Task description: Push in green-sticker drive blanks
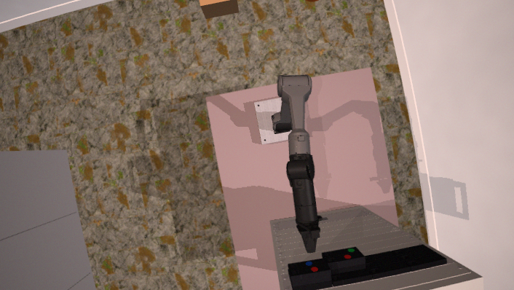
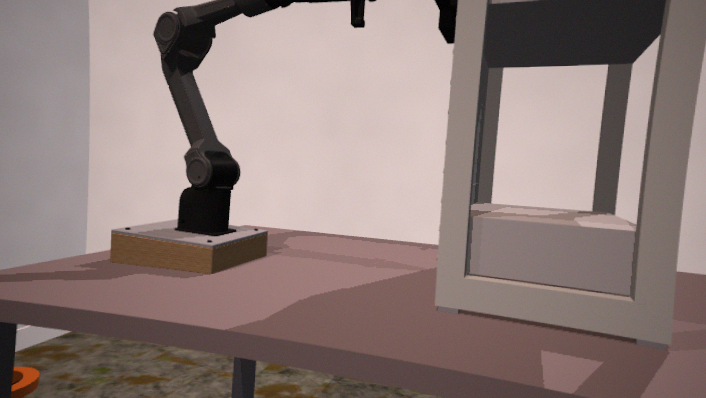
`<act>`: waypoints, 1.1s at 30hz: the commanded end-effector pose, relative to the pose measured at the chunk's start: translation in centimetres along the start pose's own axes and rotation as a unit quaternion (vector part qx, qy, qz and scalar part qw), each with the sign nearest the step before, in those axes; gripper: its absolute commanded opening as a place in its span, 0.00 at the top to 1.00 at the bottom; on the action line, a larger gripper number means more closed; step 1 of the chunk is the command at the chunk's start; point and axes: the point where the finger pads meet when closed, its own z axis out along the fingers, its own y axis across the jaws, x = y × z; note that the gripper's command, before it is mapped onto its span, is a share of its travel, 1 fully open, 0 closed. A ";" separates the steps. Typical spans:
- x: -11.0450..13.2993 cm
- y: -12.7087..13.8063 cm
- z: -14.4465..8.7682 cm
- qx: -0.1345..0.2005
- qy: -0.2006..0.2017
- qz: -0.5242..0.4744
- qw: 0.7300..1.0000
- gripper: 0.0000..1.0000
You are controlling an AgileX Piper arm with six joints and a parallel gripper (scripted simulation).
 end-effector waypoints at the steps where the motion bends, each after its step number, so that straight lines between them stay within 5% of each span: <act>1: 0.0 0.0 0.1 -0.001 0.000 0.001 1.000 1.00; 33: -2.3 1.4 -0.6 0.002 -0.009 0.008 1.000 1.00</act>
